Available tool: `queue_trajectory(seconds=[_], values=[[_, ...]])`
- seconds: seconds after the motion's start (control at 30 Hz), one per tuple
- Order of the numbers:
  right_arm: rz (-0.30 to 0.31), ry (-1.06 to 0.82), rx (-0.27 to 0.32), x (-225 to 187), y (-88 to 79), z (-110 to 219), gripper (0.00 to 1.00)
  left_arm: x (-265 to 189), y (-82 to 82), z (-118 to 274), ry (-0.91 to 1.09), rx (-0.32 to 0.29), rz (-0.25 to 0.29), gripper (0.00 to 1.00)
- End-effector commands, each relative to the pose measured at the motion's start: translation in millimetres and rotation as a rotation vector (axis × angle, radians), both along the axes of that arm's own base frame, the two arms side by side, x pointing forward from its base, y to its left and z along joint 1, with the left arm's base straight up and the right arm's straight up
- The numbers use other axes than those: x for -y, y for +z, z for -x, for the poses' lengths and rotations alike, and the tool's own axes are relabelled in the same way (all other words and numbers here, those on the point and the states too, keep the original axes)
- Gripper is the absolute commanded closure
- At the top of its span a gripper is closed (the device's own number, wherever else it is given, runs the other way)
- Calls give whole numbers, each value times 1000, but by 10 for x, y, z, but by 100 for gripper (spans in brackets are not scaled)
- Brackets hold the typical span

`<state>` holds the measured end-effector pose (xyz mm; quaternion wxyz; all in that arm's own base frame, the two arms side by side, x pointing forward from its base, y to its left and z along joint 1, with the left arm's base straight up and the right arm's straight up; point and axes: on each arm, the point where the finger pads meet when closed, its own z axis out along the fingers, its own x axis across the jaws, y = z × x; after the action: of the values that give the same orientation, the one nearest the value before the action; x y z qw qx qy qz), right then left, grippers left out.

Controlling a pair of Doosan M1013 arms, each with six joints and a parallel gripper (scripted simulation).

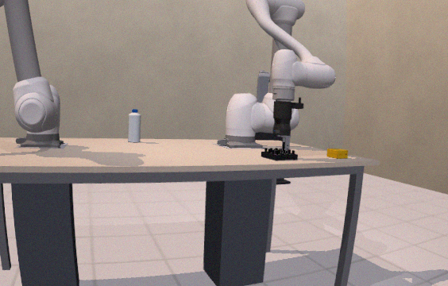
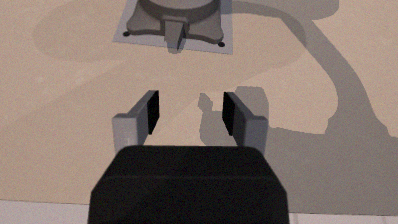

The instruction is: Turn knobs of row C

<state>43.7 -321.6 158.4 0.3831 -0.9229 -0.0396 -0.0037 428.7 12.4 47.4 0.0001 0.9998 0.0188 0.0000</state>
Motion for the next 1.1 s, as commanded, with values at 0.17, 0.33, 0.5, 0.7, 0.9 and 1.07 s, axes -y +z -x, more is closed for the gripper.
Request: queue_trajectory(seconds=[0.17, 0.33, 0.5, 0.7, 0.9, 1.07], values=[[1, 0, 0, 2, 3, -1, 0, 0, 5, -5, 14, 1, 0, 70], [1, 0, 0, 2, 3, -1, 0, 0, 5, -5, 40, 1, 0, 70], [1, 0, 0, 2, 3, -1, 0, 0, 5, -5, 63, 1, 0, 70], [1, 0, 0, 2, 3, -1, 0, 0, 5, -5, 127, 1, 0, 70], [1, 0, 0, 2, 3, -1, 0, 0, 5, -6, 217, 1, 0, 70], [1, 0, 0, 2, 3, -1, 0, 0, 5, -6, 271, 1, 0, 70]])
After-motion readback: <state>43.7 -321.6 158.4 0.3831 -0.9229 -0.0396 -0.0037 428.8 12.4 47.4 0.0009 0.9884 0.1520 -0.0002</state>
